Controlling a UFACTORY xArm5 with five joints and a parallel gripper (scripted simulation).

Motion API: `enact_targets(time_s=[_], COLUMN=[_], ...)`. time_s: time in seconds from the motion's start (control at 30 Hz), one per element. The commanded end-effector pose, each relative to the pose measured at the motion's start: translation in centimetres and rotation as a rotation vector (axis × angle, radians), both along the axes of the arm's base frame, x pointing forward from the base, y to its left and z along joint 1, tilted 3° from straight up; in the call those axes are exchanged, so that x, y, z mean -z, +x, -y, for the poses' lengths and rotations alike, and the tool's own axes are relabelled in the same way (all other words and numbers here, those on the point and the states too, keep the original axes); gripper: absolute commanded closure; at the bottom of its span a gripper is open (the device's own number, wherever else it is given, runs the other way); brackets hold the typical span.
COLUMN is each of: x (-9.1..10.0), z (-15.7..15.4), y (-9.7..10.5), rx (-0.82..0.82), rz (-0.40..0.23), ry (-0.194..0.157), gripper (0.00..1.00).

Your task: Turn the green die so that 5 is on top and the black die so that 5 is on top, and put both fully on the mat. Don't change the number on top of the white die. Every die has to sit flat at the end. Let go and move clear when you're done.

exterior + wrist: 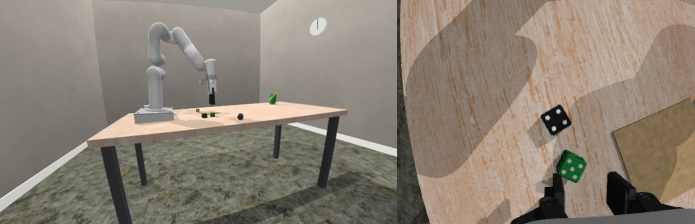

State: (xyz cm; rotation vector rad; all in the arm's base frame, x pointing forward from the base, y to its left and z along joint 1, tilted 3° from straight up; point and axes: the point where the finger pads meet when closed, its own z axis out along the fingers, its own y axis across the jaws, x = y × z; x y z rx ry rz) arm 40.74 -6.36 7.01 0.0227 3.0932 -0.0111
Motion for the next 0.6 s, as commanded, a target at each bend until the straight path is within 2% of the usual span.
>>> enact_targets(time_s=[0.0,0.57], x=[-0.12,0.25], z=[0.02,0.03], y=[0.12,0.15], rx=[0.0,0.0], rz=[0.003,0.004], ry=[-0.001,-0.001], gripper=[0.53,0.53])
